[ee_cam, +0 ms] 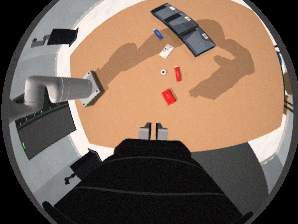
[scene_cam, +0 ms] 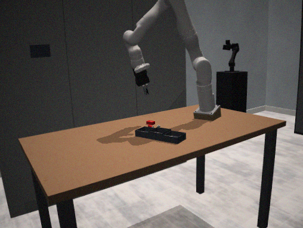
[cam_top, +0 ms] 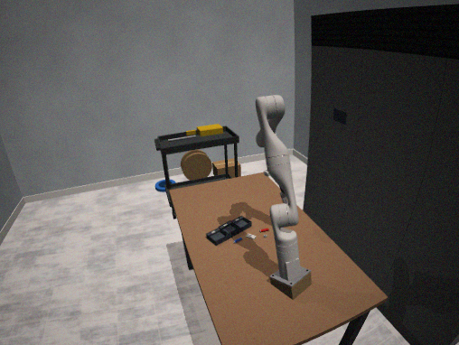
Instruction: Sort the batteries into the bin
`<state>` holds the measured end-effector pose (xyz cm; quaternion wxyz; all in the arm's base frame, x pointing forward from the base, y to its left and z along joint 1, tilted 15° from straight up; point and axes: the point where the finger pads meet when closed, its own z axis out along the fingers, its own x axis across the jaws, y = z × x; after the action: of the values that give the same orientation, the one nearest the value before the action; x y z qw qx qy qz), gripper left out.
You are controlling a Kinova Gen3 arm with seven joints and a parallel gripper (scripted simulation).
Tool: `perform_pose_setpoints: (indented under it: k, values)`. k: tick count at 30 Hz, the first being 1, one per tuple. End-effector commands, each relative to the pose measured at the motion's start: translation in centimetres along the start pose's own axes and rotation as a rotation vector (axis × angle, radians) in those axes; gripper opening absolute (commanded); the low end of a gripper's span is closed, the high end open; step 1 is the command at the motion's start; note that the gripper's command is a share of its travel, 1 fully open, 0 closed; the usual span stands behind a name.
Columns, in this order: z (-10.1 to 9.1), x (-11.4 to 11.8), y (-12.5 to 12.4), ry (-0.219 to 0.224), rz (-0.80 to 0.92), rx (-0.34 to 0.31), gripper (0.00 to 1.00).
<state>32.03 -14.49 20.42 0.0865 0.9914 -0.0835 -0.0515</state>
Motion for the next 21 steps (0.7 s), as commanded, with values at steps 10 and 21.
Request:
perform_pose_setpoints:
  k: [10,21]
  values:
    - [-2.0,-1.1,-3.9,0.117,-0.469,0.059,0.31]
    - [-3.3,-1.9,-6.9,0.231,-0.879,0.073,0.31]
